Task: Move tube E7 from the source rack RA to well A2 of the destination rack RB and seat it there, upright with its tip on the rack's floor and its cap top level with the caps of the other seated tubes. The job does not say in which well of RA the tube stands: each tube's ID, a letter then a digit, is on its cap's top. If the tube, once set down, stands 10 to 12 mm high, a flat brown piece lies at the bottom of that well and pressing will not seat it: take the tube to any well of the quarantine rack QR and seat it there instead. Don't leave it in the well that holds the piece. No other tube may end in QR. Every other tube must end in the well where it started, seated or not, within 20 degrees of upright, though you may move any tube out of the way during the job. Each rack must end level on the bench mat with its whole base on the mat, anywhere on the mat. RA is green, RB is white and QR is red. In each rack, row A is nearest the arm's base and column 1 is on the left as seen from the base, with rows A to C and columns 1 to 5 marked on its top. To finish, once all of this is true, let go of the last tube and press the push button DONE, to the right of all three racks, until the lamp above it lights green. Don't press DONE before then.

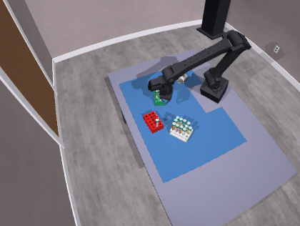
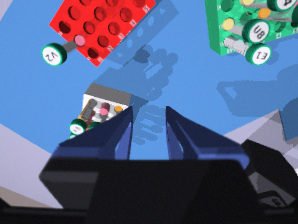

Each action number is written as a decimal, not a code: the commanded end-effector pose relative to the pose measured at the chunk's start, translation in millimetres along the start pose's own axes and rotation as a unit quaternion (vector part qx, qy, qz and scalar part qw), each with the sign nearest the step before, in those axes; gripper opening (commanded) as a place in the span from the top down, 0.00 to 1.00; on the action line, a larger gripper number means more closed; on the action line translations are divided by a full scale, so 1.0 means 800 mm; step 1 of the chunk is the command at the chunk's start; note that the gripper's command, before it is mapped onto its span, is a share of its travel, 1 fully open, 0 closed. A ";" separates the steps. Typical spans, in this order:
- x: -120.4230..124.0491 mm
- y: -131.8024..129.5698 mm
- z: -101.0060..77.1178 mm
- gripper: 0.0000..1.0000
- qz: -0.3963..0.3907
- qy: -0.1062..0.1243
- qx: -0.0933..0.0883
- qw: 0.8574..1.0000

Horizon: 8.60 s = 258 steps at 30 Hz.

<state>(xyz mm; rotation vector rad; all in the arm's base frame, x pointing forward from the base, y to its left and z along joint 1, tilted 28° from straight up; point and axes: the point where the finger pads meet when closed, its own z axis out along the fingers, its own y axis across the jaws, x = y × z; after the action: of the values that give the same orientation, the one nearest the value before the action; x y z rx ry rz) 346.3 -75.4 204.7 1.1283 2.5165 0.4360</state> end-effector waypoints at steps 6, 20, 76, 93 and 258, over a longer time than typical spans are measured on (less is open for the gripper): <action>-0.035 0.086 -0.025 0.70 0.019 -0.018 -0.019 0.999; -0.051 0.171 -0.029 0.70 0.020 -0.017 -0.022 0.999; -0.034 0.139 0.057 0.70 0.021 -0.017 -0.022 0.999; -0.039 0.145 0.069 0.70 0.021 -0.011 -0.016 1.000; -0.026 0.121 -0.022 1.00 0.019 -0.023 -0.023 0.999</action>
<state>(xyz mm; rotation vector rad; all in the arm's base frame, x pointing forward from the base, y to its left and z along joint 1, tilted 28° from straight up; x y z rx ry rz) 420.5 -27.1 254.0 1.1795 2.4795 0.4627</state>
